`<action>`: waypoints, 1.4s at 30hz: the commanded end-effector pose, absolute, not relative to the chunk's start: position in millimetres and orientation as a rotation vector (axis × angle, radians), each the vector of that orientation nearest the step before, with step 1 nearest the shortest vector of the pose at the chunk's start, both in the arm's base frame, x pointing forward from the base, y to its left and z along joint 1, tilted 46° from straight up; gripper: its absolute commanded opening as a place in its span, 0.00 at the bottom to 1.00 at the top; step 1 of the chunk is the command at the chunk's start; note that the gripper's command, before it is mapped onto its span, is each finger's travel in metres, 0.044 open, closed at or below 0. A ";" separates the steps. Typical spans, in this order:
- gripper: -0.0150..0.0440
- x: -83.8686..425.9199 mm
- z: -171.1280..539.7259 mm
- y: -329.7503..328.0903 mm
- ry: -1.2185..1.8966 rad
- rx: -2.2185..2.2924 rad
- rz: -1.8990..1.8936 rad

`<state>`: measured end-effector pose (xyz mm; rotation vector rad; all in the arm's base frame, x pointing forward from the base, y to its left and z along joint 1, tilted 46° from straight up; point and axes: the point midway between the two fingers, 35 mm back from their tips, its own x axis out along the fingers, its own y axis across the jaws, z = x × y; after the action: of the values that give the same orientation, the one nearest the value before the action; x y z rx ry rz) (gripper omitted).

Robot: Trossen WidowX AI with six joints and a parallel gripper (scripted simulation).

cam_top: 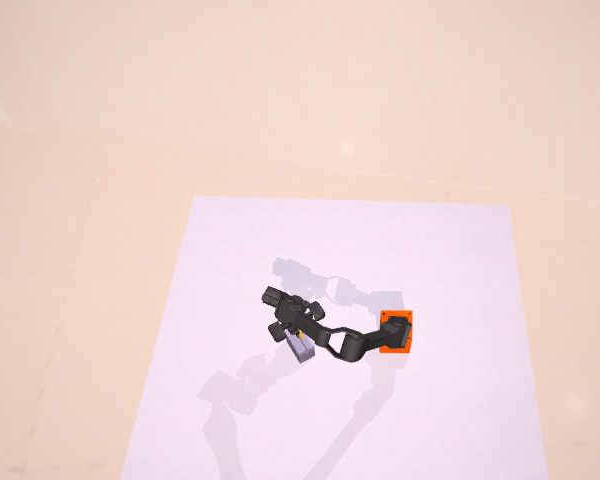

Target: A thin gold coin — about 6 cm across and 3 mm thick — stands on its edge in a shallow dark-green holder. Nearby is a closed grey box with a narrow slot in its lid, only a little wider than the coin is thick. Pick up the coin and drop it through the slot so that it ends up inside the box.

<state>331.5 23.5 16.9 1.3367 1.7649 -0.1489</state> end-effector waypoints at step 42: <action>0.25 330.4 16.7 30.3 1.764 1.343 -0.159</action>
<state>331.8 28.0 17.6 1.3364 1.7597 -0.1543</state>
